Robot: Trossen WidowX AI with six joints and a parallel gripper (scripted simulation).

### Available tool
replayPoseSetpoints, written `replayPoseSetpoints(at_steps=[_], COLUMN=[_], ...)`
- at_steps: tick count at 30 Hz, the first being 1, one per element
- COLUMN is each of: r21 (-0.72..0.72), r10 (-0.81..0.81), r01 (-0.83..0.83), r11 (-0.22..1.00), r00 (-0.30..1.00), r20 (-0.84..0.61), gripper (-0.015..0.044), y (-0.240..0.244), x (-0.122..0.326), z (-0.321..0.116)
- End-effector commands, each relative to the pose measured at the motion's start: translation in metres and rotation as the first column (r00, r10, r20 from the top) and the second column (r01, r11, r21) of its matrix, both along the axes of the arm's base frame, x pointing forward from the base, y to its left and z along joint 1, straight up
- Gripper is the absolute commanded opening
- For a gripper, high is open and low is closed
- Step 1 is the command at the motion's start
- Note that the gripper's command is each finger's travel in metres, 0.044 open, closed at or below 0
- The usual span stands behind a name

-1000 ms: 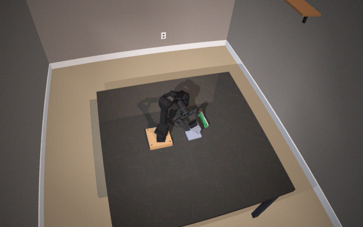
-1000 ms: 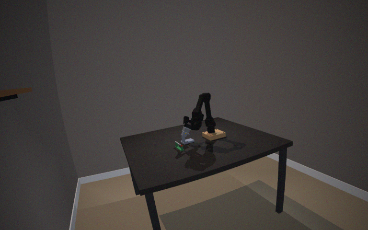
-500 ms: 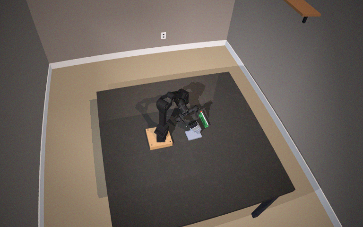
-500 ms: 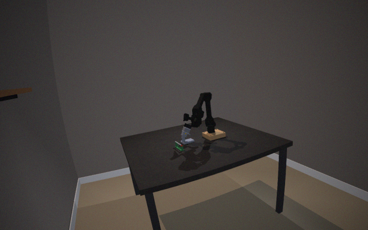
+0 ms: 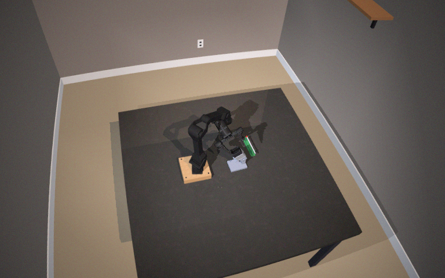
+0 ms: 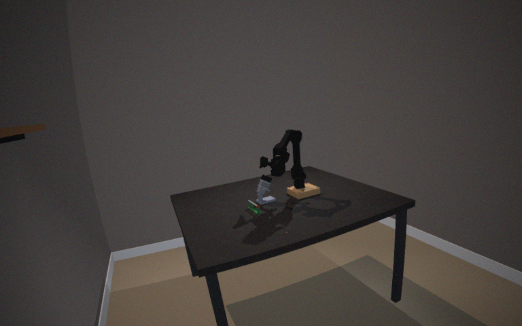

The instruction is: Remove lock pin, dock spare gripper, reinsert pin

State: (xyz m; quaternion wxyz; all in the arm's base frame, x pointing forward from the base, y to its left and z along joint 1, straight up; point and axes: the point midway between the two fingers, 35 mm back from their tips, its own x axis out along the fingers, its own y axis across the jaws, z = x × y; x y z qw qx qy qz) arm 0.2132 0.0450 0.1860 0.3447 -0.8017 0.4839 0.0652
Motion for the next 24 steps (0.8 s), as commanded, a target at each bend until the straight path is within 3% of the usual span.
replayPoseSetpoints(at_steps=[1,9,19,24], r21=[0.011,0.008,0.258,0.277], r10=[0.015,0.011,0.293,0.315], r01=[-0.015,-0.011,-0.290,-0.311], r11=[1.000,1.000,0.921,0.909], r00=[1.000,1.000,0.956,0.949], r20=[0.004,0.000,0.031,0.031], gripper=[0.0440,0.0440,0.0180,0.0180], y=[-0.001,-0.001,0.115,0.119], x=[0.001,0.000,-0.039,-0.045], z=[0.010,0.006,0.013,0.014])
